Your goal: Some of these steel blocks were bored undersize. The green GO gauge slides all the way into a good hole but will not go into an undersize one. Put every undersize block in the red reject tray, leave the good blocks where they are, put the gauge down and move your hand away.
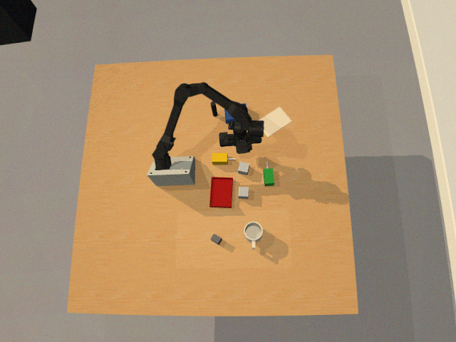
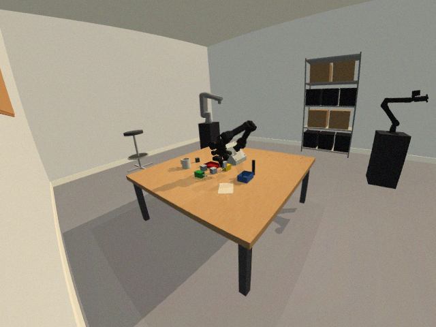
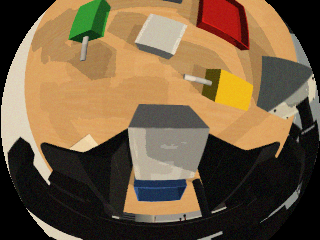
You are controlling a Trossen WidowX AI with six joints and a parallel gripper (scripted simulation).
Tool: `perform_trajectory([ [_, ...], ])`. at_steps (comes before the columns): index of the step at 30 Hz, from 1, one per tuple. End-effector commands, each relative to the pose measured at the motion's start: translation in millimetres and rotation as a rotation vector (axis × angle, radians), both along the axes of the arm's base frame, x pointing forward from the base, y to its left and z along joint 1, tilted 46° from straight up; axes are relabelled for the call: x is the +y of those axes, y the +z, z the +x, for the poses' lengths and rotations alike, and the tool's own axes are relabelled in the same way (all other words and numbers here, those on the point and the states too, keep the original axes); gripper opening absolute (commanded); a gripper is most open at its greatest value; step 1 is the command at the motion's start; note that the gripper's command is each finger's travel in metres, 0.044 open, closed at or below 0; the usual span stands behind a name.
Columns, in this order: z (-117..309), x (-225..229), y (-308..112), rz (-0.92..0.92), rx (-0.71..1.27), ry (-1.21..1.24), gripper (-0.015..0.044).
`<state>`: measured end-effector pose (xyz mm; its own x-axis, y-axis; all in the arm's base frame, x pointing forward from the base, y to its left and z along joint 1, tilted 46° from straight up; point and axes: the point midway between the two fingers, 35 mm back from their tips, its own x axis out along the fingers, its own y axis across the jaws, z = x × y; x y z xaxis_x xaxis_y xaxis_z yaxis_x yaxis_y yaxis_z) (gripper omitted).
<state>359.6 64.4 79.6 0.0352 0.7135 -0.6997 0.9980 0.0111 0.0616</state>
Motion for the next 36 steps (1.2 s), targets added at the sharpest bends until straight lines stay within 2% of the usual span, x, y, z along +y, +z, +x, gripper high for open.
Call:
perform_trajectory([
  [1,-6,-24,-13,-0.008,0.001,-0.017,0.0],
  [8,-53,-96,-85,-0.025,0.032,-0.046,0.0],
  [13,-98,-125,-122,-0.005,0.049,-0.058,0.0],
  [36,-97,-102,-148,-0.004,0.049,-0.058,0.0],
])
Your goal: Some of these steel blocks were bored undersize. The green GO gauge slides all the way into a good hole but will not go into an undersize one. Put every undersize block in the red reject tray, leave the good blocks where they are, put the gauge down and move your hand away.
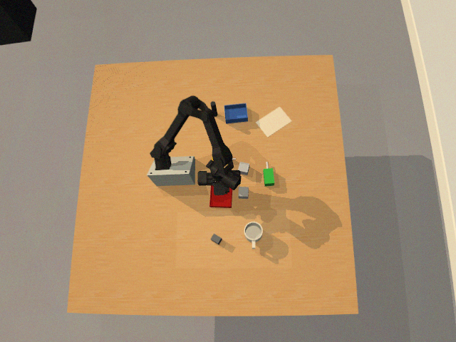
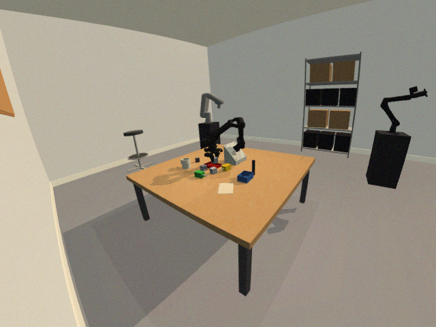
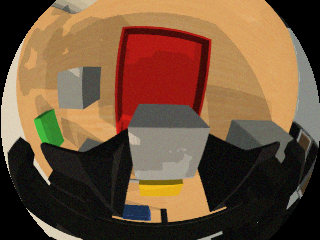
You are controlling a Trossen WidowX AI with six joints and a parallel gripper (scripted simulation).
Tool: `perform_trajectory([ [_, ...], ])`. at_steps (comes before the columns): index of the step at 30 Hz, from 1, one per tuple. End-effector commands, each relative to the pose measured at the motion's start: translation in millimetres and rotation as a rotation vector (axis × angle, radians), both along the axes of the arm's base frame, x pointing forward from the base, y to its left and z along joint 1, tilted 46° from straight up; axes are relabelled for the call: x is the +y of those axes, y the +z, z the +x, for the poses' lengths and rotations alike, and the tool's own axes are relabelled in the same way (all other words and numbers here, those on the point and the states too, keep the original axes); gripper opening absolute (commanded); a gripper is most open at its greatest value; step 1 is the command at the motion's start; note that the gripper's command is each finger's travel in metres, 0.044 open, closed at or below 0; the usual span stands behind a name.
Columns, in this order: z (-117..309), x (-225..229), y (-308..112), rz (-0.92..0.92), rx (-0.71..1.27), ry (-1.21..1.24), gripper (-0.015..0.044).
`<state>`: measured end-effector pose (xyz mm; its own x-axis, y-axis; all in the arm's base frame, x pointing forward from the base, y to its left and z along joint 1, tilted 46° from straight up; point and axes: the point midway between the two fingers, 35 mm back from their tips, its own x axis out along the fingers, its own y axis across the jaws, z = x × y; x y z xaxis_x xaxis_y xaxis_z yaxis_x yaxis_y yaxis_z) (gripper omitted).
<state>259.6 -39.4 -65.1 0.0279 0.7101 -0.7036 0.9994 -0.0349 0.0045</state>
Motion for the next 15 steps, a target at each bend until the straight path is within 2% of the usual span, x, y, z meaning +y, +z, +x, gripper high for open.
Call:
perform_trajectory([
  [1,3,3,-4,-0.001,-0.008,-0.012,0.0],
  [9,2,14,-14,0.001,-0.008,-0.012,0.0],
  [15,0,13,-12,0.001,-0.001,0.0,0.0157],
])
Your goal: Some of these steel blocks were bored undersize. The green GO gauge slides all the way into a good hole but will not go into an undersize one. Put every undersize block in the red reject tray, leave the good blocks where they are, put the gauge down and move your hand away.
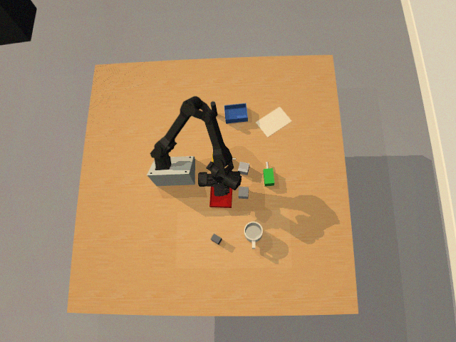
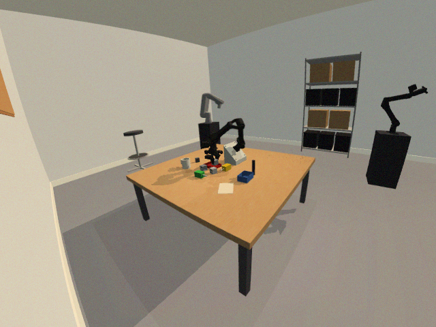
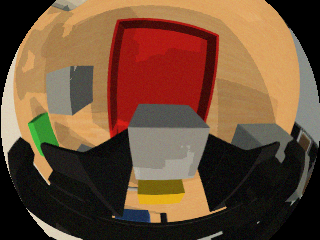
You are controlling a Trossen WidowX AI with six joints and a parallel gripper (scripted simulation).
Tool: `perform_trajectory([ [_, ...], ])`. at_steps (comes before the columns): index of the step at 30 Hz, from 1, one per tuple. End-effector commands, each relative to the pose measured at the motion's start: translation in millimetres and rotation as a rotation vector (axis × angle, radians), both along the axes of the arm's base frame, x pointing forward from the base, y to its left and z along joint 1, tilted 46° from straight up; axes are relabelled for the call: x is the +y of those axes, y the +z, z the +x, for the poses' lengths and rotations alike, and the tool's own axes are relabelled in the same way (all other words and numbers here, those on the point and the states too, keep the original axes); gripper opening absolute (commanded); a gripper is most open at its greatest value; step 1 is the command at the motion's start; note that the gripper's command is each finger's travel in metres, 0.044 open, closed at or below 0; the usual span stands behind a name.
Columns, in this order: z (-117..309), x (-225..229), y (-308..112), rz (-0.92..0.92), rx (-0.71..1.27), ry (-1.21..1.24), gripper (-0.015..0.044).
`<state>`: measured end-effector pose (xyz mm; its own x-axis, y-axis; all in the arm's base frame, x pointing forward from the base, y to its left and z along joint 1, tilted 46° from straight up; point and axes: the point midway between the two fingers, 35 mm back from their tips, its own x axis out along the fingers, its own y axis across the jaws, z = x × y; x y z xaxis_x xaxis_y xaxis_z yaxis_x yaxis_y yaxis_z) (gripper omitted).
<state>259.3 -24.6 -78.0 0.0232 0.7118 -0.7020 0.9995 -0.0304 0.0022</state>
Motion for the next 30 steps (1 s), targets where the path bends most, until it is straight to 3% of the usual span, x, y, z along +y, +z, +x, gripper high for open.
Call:
perform_trajectory([
  [1,1,-2,1,-0.002,-0.004,-0.004,0.0184],
  [7,1,-4,3,-0.002,-0.004,-0.005,0.0341],
  [11,1,-35,32,-0.004,-0.009,-0.016,0.044],
  [17,-3,-39,40,-0.005,-0.009,-0.017,0.044],
  [26,-74,-56,136,-0.005,-0.003,-0.017,0.044],
  [30,-81,-55,144,-0.003,-0.002,-0.016,0.044],
])
